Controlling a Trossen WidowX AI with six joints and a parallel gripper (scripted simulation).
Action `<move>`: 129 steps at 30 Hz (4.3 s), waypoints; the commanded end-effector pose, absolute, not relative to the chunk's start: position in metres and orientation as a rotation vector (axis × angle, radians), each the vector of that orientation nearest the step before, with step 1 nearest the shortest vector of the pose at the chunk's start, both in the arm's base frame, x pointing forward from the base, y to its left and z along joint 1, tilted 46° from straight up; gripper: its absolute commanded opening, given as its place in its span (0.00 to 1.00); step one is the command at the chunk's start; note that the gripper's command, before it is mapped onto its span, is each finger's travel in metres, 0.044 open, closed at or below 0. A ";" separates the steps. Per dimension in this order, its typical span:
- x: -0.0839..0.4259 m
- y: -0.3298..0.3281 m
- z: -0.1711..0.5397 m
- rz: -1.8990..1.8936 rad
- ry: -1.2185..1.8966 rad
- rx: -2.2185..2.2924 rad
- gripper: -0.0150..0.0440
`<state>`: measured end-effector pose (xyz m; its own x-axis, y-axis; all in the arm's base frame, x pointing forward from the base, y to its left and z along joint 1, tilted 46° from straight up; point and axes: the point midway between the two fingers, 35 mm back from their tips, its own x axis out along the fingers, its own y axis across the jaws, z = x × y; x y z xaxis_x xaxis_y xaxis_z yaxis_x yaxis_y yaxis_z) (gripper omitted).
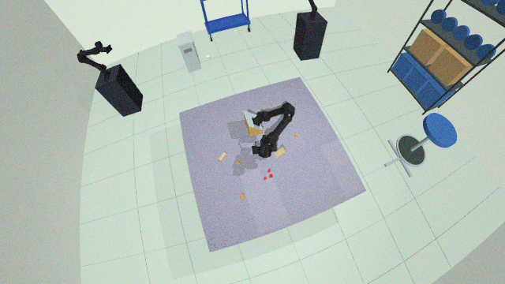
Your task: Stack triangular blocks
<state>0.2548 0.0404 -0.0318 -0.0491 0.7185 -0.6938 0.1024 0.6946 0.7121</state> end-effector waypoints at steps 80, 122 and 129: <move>0.252 0.055 -0.044 1.542 0.605 -0.602 0.25; 0.256 0.019 -0.010 1.539 0.610 -0.611 1.00; 0.258 0.017 -0.009 1.521 0.605 -0.609 1.00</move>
